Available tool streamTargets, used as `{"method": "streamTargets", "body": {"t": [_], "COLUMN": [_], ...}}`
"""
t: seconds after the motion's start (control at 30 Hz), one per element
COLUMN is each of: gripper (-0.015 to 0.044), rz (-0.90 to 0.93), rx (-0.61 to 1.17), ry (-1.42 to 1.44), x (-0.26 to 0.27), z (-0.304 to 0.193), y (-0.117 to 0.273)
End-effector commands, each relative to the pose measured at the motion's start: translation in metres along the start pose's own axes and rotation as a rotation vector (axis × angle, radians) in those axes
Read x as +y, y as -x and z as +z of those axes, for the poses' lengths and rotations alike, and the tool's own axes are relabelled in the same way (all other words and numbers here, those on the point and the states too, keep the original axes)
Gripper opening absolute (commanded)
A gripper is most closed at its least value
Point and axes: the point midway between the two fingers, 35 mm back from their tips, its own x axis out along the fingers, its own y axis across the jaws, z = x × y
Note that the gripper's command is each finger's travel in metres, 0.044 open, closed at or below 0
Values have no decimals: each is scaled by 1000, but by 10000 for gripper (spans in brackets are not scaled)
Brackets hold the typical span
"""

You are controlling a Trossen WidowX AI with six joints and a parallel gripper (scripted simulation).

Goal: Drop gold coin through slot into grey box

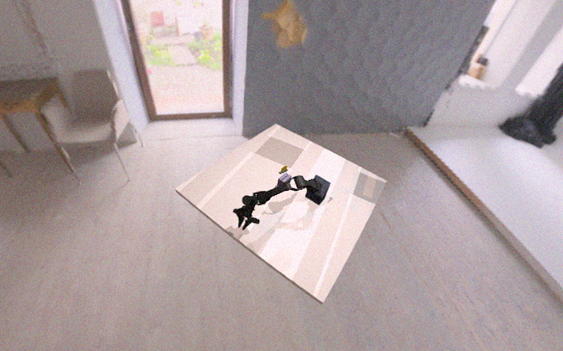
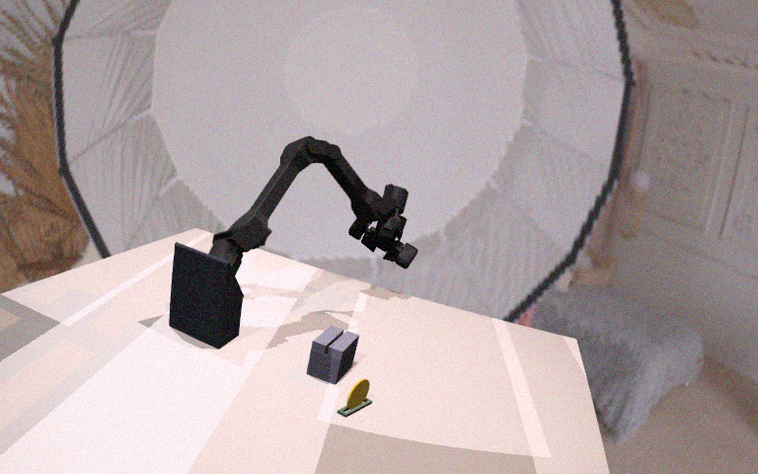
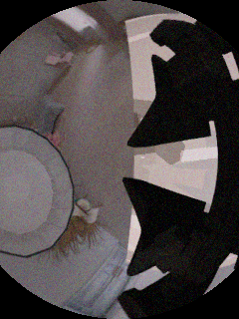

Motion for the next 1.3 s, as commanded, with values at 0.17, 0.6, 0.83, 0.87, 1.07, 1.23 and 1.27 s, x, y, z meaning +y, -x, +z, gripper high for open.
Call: {"method": "streamTargets", "body": {"t": [0.17, 0.6, 0.83, 0.87, 1.07, 1.23, 1.27], "gripper": [161, 161, 161, 161, 161, 161, 161], "rz": [-266, -553, -603, -606, -597, -543, -523], "rx": [178, 536, 724, 746, 840, 886, 892], "ry": [89, 93, 43, 26, -85, -136, -142], "x": [-117, -243, -260, -259, -237, -207, -198], "z": [-59, -172, -235, -244, -296, -331, -339], "y": [60, 227, 335, 351, 439, 497, 509]}}
